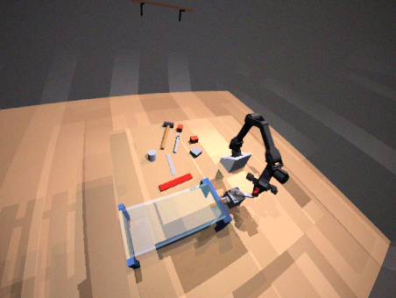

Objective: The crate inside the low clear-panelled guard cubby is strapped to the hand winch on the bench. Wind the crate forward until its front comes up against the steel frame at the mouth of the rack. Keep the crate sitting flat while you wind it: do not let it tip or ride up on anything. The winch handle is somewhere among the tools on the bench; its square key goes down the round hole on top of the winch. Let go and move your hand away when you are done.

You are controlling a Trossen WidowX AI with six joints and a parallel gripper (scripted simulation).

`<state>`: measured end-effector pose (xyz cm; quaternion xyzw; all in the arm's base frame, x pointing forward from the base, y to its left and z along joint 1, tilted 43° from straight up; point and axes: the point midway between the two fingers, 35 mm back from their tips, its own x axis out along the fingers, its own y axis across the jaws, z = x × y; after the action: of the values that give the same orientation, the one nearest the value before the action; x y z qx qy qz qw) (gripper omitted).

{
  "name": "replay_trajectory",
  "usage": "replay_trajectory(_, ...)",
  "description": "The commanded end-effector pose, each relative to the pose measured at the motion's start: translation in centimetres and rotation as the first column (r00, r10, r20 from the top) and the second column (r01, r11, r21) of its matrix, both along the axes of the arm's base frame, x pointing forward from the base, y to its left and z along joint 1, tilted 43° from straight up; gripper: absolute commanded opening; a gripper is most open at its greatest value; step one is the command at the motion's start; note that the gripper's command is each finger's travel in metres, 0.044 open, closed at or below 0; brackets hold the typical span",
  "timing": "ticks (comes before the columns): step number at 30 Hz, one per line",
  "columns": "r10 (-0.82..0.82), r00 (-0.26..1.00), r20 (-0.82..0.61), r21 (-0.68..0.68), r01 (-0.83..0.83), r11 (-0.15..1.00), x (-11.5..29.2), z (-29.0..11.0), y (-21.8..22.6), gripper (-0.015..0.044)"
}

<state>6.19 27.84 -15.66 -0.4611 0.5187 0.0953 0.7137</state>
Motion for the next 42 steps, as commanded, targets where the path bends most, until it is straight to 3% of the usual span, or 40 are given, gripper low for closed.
replay_trajectory(1,0.001,1.000,-0.007,-0.025,-0.001,1.000,-0.5,0.4,-1.3,0.0000)
replay_trajectory(42,0.001,1.000,-0.007,-0.031,-0.001,1.000,-0.4,4.5,-6.1,0.0000)
